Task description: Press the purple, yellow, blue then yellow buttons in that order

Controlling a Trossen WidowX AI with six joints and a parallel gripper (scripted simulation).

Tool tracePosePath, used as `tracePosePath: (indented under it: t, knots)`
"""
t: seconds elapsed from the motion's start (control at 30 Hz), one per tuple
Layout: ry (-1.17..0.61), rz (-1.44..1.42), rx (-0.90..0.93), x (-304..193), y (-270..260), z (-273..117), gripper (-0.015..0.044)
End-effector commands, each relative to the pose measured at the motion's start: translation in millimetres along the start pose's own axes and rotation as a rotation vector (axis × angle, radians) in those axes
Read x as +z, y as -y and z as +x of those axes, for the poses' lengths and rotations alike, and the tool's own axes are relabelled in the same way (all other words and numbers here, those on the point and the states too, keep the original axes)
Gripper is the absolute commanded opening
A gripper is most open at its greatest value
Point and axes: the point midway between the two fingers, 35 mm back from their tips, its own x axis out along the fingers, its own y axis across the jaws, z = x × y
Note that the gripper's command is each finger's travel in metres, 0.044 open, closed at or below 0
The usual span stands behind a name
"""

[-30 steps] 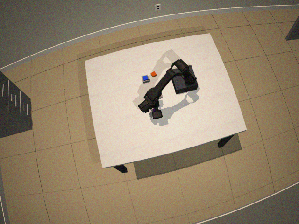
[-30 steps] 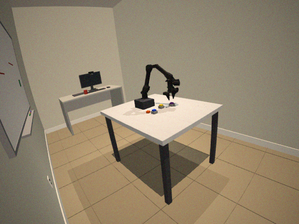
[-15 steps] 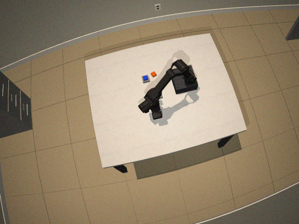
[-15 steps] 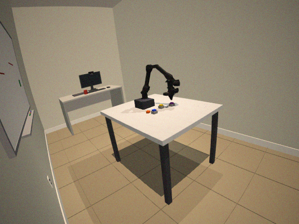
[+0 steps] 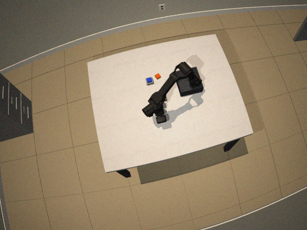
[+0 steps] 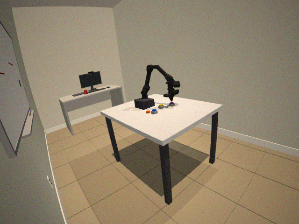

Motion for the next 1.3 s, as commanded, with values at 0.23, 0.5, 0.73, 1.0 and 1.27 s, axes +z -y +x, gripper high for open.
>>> tracePosePath:
  t: [0.23, 0.5, 0.73, 1.0, 1.27]
  knots:
    - [-0.005, -0.002, -0.006, -2, 2, 19, 0.002]
    - [-0.005, -0.002, -0.006, -2, 2, 19, 0.002]
    - [-0.005, -0.002, -0.006, -2, 2, 19, 0.002]
    - [-0.004, -0.002, -0.005, -1, 1, -4, 0.002]
    - [-0.004, -0.002, -0.006, 1, 0, -46, 0.002]
